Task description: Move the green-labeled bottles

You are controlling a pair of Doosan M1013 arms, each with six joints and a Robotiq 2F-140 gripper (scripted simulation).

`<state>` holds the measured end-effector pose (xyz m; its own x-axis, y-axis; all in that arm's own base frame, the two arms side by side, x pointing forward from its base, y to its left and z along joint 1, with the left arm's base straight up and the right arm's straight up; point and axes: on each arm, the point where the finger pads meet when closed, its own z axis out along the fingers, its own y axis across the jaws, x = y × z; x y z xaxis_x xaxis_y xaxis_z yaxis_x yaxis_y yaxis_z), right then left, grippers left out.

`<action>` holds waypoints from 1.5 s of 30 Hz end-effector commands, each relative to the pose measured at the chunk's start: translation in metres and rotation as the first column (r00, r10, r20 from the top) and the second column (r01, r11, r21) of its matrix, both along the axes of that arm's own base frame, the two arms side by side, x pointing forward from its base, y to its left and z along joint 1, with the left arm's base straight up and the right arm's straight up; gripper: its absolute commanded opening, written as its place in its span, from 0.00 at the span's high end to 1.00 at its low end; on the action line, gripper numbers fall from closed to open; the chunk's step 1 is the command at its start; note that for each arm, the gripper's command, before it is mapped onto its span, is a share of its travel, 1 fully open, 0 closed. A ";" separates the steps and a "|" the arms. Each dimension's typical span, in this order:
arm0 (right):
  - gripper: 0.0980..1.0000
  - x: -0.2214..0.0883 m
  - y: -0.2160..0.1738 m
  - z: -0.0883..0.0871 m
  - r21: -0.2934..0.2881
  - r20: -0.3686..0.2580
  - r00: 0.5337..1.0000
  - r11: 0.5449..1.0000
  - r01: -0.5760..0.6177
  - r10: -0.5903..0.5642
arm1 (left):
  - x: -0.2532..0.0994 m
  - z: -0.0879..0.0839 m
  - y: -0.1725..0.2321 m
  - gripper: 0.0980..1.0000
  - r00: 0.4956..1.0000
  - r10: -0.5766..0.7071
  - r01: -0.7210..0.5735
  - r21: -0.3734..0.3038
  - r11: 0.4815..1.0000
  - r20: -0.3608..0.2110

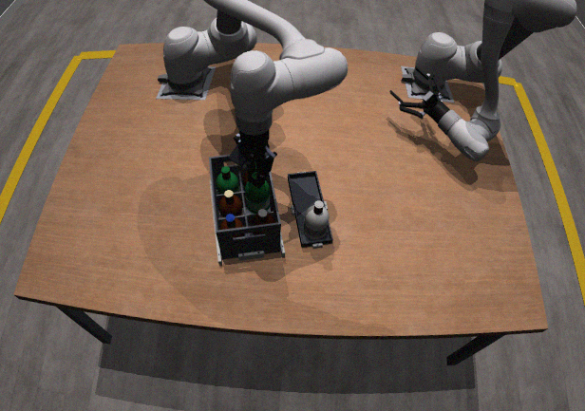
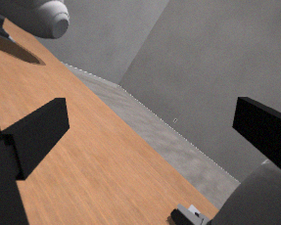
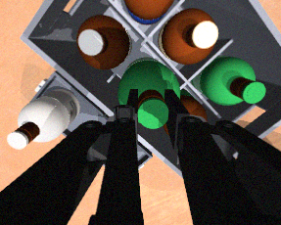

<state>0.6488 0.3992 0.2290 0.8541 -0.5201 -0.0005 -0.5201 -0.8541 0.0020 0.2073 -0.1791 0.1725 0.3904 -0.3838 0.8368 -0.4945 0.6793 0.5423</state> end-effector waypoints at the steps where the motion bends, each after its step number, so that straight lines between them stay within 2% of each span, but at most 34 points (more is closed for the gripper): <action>1: 1.00 0.000 0.000 0.000 0.001 0.001 1.000 1.000 0.000 0.000 | 0.000 0.000 0.000 0.00 1.000 0.000 0.000 0.000 1.000 0.001; 45: 1.00 0.000 0.000 -0.004 0.001 0.001 1.000 1.000 0.000 0.000 | 0.000 0.000 0.000 0.00 1.000 0.000 0.000 0.000 1.000 0.001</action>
<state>0.6487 0.3992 0.2234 0.8541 -0.5202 -0.0005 -0.5202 -0.8541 0.0020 0.2073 -0.1791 0.1725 0.3904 -0.3838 0.8368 -0.4945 0.6793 0.5423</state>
